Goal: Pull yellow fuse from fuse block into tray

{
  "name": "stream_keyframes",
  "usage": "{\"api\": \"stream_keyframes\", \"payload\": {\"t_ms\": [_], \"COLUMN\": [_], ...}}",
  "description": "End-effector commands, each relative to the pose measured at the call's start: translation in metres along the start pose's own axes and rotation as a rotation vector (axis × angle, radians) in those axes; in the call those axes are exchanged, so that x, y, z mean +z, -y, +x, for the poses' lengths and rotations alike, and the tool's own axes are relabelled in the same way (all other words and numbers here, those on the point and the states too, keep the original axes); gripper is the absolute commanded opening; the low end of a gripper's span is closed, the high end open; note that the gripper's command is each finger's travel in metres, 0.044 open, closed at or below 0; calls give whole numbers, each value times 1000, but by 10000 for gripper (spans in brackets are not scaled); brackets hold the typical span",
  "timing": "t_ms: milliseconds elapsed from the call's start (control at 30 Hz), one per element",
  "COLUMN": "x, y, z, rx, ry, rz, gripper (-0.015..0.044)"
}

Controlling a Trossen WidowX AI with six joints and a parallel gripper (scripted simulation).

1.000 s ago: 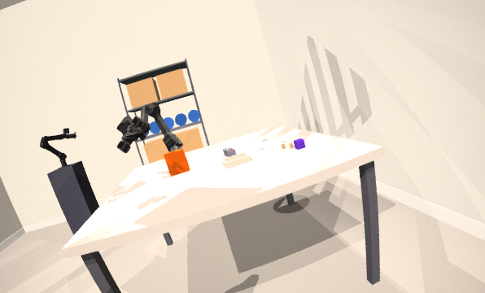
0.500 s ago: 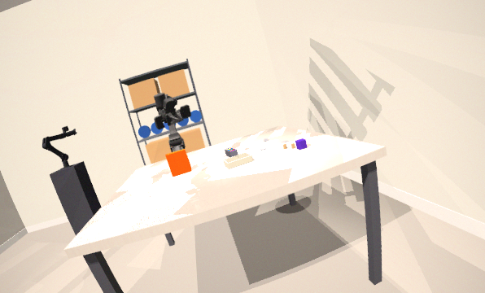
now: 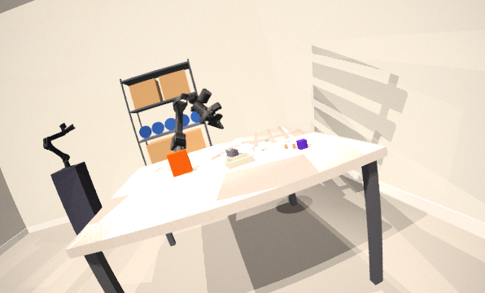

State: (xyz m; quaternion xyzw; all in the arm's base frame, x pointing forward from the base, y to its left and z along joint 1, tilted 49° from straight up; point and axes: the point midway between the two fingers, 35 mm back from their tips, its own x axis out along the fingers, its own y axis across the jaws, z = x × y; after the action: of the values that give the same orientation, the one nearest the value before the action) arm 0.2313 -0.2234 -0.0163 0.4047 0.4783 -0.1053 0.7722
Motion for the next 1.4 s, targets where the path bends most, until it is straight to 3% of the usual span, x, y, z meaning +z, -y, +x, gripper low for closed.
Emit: {"api": "stream_keyframes", "payload": {"t_ms": [0,400,1367], "x": [-11,-93,-106], "y": [-59,-220,-228], "z": [14,20,34], "rx": [100,412,415], "ry": [-140,-574,-577], "rz": [-160,-574,-577], "gripper": [62,62,62]}}
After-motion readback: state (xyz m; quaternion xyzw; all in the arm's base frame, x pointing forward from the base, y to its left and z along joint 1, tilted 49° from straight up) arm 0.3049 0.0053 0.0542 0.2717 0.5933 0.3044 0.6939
